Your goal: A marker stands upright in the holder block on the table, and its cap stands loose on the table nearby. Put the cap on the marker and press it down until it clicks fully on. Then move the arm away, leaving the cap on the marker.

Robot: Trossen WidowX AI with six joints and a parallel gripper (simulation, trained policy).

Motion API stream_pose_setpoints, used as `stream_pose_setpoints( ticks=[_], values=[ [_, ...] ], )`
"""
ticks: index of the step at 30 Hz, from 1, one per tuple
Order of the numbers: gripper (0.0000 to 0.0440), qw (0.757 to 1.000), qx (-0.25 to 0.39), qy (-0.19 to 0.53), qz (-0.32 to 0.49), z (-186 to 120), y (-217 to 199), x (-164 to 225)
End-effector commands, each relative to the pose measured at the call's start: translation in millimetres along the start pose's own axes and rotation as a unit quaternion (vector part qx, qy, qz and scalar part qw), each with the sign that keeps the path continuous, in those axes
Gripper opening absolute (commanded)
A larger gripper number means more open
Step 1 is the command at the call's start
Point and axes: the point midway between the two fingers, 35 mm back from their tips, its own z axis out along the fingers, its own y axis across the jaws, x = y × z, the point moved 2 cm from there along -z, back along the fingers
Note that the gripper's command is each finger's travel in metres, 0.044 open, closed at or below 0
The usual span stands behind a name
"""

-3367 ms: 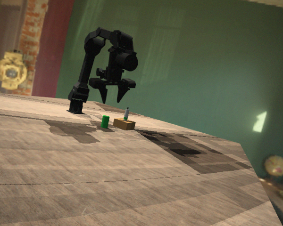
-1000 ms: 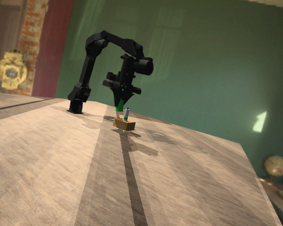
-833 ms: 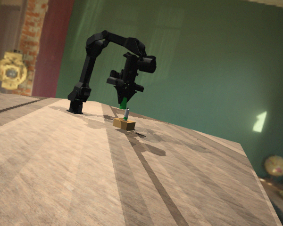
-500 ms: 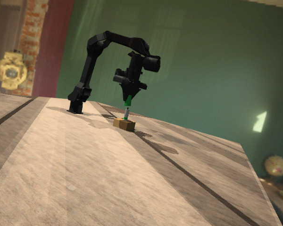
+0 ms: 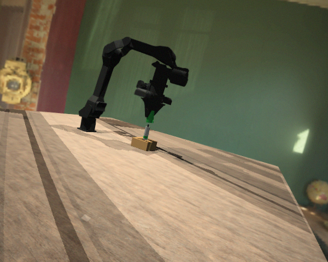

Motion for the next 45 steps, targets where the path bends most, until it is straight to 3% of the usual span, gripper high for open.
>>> stream_pose_setpoints(
  ticks=[1,21,24,40,45],
  values=[
    [0.0,1.0,0.0,-0.009,0.003,6,-1,-1],
    [0.0002,0.999,0.005,-0.037,-0.018,55,0,2],
    [0.008,0.999,0.0,-0.044,-0.022,62,1,0],
    [0.017,0.997,0.009,-0.072,-0.03,64,2,-16],
    [0.0268,0.996,0.019,-0.075,-0.035,61,2,-24]
  ],
)
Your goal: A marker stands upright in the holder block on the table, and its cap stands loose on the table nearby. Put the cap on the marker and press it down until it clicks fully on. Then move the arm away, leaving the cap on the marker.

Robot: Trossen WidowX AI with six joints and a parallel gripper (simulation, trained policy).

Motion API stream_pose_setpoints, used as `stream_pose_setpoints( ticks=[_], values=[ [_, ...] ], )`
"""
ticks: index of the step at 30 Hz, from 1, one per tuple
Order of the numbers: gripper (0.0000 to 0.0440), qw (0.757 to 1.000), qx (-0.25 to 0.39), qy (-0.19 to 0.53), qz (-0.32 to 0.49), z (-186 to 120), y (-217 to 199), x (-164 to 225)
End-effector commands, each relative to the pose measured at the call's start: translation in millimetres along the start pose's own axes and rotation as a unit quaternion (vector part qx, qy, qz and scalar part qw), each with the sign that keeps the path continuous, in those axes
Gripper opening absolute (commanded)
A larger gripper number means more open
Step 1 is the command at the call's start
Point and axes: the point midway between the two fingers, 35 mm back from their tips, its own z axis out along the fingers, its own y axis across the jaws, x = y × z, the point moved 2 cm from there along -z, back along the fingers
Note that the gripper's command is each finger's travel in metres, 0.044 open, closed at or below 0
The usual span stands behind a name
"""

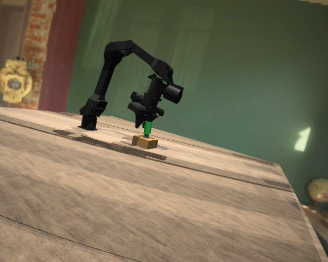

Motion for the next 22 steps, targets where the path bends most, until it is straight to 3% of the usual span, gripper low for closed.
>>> stream_pose_setpoints(
  ticks=[1,7,22],
  values=[
    [0.0294,1.0,0.007,0.002,-0.006,-2,0,-6],
    [0.044,1.0,0.017,0.016,-0.014,-3,-1,-9],
    [0.0439,0.995,0.042,0.09,-0.033,-43,-5,-8]
  ],
)
